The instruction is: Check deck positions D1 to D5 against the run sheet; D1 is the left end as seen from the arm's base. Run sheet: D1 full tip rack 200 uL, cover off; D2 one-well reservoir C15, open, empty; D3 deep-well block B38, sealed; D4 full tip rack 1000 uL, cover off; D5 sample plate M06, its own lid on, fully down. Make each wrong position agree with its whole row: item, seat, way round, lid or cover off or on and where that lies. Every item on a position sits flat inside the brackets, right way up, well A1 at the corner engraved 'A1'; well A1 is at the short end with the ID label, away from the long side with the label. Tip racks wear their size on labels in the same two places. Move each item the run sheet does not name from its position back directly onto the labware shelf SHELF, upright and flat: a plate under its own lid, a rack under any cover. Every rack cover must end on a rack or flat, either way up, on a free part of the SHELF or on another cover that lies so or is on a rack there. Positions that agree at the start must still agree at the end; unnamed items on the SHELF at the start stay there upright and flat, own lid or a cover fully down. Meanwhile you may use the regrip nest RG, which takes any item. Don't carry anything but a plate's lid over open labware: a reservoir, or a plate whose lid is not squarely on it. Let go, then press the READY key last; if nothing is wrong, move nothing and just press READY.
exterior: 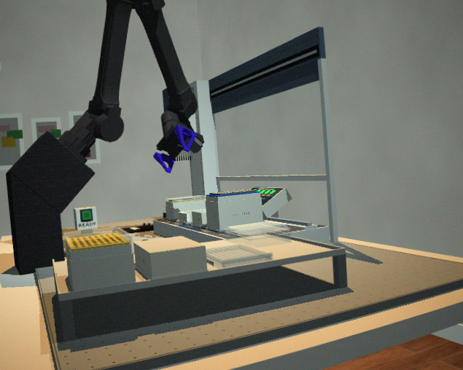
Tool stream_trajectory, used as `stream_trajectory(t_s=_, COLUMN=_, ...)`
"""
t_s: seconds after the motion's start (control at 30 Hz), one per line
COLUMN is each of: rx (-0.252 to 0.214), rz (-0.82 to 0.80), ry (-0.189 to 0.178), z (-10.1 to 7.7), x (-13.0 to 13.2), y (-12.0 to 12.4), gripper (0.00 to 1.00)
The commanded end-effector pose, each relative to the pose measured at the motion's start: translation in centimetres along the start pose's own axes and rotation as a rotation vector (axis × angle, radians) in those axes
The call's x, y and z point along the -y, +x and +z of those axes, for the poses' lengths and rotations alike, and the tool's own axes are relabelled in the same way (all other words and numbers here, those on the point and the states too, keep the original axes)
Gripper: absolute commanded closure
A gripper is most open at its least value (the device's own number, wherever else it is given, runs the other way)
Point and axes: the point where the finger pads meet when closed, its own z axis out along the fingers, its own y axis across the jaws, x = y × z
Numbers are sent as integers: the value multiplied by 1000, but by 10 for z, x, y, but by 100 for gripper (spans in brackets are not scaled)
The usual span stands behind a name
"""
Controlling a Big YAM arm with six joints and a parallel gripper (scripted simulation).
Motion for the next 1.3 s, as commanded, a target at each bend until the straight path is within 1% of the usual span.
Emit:
stream_trajectory(t_s=0.0, rx=4, rz=4, ry=-1, z=-1, x=1, y=-1, gripper=0)
stream_trajectory(t_s=0.53, rx=4, rz=4, ry=-1, z=-1, x=1, y=-1, gripper=0)
stream_trajectory(t_s=0.57, rx=19, rz=33, ry=-24, z=2, x=3, y=2, gripper=0)
stream_trajectory(t_s=1.03, rx=126, rz=136, ry=-253, z=49, x=-11, y=50, gripper=0)
stream_trajectory(t_s=1.1, rx=126, rz=136, ry=-253, z=49, x=-11, y=50, gripper=0)
stream_trajectory(t_s=1.17, rx=141, rz=150, ry=-285, z=56, x=-13, y=56, gripper=0)
stream_trajectory(t_s=1.27, rx=165, rz=172, ry=-334, z=55, x=-13, y=56, gripper=0)
